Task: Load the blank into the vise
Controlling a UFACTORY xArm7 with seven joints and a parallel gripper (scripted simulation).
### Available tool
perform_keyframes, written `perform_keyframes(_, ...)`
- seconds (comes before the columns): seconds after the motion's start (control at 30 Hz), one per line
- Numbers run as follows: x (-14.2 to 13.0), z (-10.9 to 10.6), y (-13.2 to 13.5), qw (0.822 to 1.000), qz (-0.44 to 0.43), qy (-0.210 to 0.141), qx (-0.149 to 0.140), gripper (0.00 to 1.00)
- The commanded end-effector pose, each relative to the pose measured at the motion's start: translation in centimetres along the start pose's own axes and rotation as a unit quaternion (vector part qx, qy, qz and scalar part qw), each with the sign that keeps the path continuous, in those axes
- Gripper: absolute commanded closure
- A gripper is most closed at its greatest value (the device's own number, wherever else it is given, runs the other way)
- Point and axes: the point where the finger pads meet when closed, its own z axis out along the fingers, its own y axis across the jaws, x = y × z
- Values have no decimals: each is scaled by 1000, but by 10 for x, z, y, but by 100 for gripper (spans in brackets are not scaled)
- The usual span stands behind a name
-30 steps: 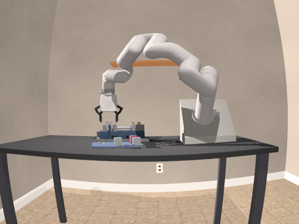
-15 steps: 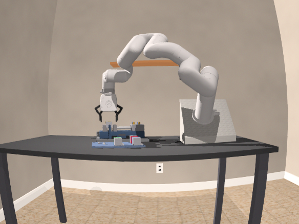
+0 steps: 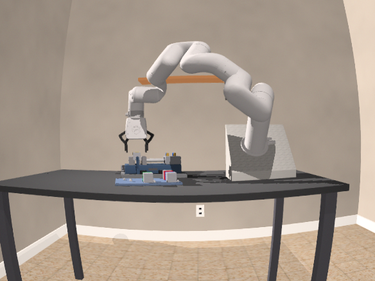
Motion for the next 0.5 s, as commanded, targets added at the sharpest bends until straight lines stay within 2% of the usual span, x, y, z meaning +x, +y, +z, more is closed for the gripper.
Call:
perform_keyframes(0.0, 1, -4, -1, 1000, 0, 2, 2, 0)
perform_keyframes(0.47, 1, -6, -1, 1000, 0, 2, 2, 0)
